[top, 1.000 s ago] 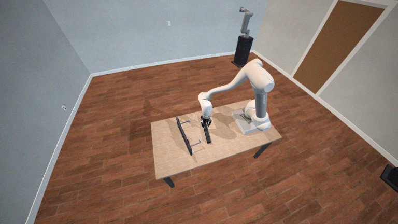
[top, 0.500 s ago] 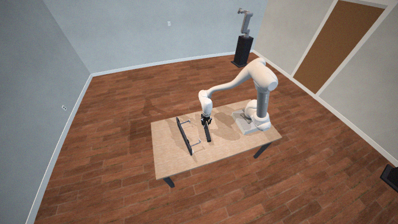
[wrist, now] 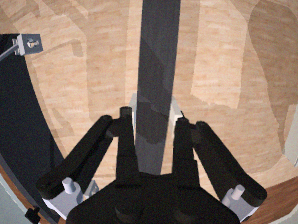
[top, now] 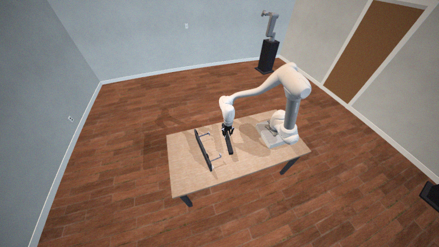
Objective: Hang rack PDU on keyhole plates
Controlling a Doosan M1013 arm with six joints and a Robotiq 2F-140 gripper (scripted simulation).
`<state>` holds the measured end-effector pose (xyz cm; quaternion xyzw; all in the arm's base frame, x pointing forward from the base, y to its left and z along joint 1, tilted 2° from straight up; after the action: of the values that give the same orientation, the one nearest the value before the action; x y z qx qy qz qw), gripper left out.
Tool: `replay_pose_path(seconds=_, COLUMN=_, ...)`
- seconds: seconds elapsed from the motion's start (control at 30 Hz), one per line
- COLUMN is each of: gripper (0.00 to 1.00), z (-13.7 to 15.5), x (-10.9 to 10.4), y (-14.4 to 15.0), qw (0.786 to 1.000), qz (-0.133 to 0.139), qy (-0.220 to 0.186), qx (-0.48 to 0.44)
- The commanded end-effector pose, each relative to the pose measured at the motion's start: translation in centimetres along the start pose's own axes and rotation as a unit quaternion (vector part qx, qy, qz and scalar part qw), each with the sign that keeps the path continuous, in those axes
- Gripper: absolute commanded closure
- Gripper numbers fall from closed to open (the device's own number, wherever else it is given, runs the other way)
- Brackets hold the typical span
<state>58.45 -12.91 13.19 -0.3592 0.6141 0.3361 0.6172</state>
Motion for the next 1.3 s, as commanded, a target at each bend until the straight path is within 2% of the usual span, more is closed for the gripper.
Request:
replay_pose_path(seconds=0.0, gripper=1.0, z=0.0, x=-0.47, y=0.0, qw=1.0, qz=0.0, qy=0.0, qx=0.0)
replay_pose_path(seconds=0.97, gripper=1.0, z=0.0, x=-1.02, y=0.0, qw=1.0, qz=0.0, qy=0.0, qx=-0.002)
replay_pose_path(seconds=1.27, gripper=1.0, z=0.1, x=-1.02, y=-0.13, qw=0.999, qz=0.0, qy=0.0, qx=-0.044)
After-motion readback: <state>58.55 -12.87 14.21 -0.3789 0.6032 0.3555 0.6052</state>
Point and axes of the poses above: the point where the finger pads meet when closed, its own x axis out along the fingers, its own y axis across the jaws, z = x × y, the point moved 7 cm from there along -x, back along the fingers, and after that the axes turned 14 degrees about x, right-handed, at the moved point
